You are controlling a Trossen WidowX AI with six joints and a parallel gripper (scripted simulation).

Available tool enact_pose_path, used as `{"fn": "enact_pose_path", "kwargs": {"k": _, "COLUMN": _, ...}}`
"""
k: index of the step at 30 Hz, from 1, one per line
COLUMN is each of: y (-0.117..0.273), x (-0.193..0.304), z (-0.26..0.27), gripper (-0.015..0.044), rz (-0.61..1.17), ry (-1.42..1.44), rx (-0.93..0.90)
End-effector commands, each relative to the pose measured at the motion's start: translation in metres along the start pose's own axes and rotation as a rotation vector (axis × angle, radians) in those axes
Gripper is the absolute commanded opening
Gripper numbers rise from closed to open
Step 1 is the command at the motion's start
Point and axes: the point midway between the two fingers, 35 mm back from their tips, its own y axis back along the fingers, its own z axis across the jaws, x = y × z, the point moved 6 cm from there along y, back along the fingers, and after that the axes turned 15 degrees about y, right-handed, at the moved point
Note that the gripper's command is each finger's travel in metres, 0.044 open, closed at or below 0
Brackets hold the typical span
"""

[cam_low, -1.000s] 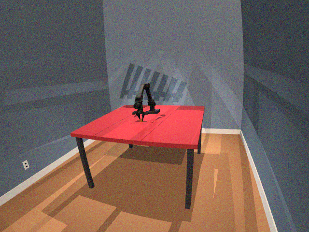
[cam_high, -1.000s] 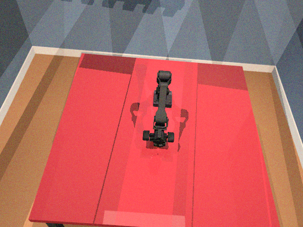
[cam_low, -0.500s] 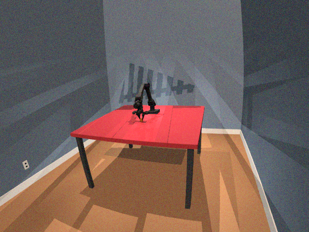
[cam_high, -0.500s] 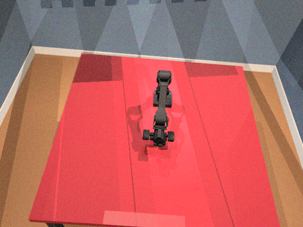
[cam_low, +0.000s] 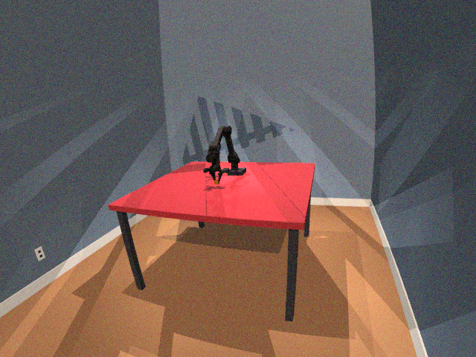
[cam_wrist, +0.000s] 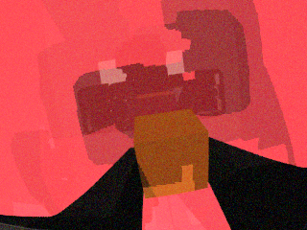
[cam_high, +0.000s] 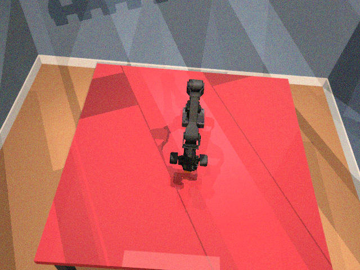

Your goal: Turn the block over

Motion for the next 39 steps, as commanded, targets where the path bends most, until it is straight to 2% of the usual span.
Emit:
{"fn": "enact_pose_path", "kwargs": {"k": 1, "y": -0.002, "x": 0.004, "z": 0.001, "gripper": 0.0, "rz": -0.065, "ry": 0.0, "rx": 0.018}}
{"fn": "enact_pose_path", "kwargs": {"k": 24, "y": -0.01, "x": 0.029, "z": 0.008, "gripper": 0.0, "rz": -0.403, "ry": 0.001, "rx": 0.11}}
{"fn": "enact_pose_path", "kwargs": {"k": 31, "y": -0.011, "x": 0.031, "z": 0.008, "gripper": 0.0, "rz": -0.427, "ry": 0.001, "rx": 0.116}}
{"fn": "enact_pose_path", "kwargs": {"k": 39, "y": -0.031, "x": 0.03, "z": 0.007, "gripper": 0.0, "rz": -0.532, "ry": -0.001, "rx": 0.143}}
